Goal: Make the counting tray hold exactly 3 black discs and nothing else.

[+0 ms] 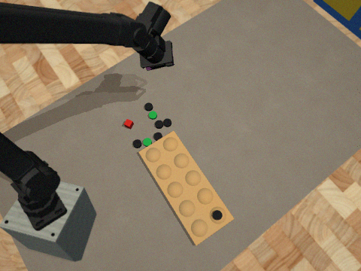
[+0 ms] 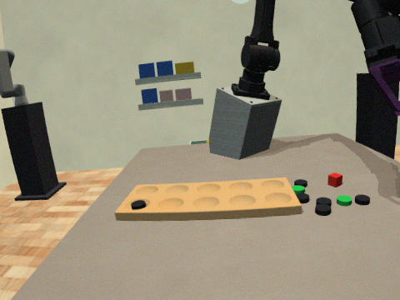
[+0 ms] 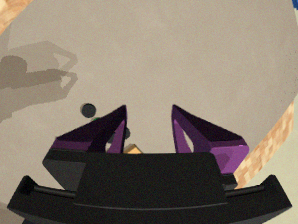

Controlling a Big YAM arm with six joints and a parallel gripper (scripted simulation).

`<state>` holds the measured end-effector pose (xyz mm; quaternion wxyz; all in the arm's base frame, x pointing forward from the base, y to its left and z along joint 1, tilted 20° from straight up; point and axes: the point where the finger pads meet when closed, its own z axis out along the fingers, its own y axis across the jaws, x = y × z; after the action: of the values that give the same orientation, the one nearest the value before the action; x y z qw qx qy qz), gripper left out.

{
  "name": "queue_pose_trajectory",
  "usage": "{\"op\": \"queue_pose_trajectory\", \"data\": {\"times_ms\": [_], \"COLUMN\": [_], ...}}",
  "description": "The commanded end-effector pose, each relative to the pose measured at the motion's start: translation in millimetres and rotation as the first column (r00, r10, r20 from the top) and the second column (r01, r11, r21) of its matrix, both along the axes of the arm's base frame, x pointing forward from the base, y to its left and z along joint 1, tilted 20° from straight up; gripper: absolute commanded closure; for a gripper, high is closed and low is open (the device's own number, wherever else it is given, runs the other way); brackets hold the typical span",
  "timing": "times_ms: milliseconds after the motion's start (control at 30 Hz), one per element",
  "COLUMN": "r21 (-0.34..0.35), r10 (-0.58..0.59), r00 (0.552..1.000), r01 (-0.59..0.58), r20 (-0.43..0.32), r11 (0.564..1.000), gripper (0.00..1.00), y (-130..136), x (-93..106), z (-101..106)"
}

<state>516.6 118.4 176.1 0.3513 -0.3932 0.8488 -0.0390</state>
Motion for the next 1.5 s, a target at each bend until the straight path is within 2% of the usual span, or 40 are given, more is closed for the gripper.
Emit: {"op": "queue_pose_trajectory", "data": {"times_ms": [0, 100, 133, 267, 300, 333, 367, 433, 467, 500, 567, 667, 733, 767, 833, 867, 1167, 1467], "r21": [-0.06, -0.063, -0.087, -0.09, -0.106, -0.108, -0.12, -0.123, -0.128, -0.131, -0.137, -0.141, -0.141, -0.146, -0.146, -0.151, -0.151, -0.147], "r10": [0.097, 0.082, 0.15, 0.147, 0.195, 0.193, 0.233, 0.23, 0.264, 0.262, 0.308, 0.337, 0.328, 0.322, 0.322, 0.335, 0.34, 0.339], "r00": [0.992, 0.994, 0.98, 0.98, 0.964, 0.964, 0.946, 0.947, 0.929, 0.929, 0.899, 0.874, 0.876, 0.888, 0.888, 0.899, 0.895, 0.886], "r01": [-0.102, -0.087, -0.162, -0.16, -0.216, -0.215, -0.264, -0.262, -0.304, -0.303, -0.363, -0.404, -0.397, -0.385, -0.385, -0.387, -0.393, -0.399], "r20": [-0.079, -0.078, -0.134, -0.133, -0.183, -0.183, -0.225, -0.225, -0.261, -0.261, -0.313, -0.349, -0.355, -0.328, -0.328, -0.283, -0.288, -0.318], "r11": [0.993, 0.994, 0.983, 0.983, 0.971, 0.971, 0.957, 0.957, 0.944, 0.944, 0.922, 0.904, 0.907, 0.911, 0.911, 0.91, 0.907, 0.905], "gripper": [0.55, 0.55, 0.55, 0.55, 0.55, 0.55, 0.55, 0.55, 0.55, 0.55, 0.55, 0.55, 0.55, 0.55, 0.55, 0.55, 0.55, 0.55], "y": [12.5, 5.7, 18.6, 17.9, 23.5, 23.2, 27.4, 26.8, 30.5, 29.9, 34.4, 36.7, 30.2, 27.6, 27.6, 34.3, 36.9, 37.9], "x": [-13.2, -11.4, -23.9, -23.7, -34.0, -33.9, -43.3, -43.1, -51.4, -51.2, -63.9, -73.0, -72.1, -65.6, -65.6, -58.8, -60.1, -61.0], "z": [-32.1, -32.1, -51.6, -51.7, -68.2, -68.2, -82.0, -82.1, -93.3, -93.3, -109.2, -120.1, -121.7, -109.3, -109.3, -96.9, -98.4, -115.2]}}
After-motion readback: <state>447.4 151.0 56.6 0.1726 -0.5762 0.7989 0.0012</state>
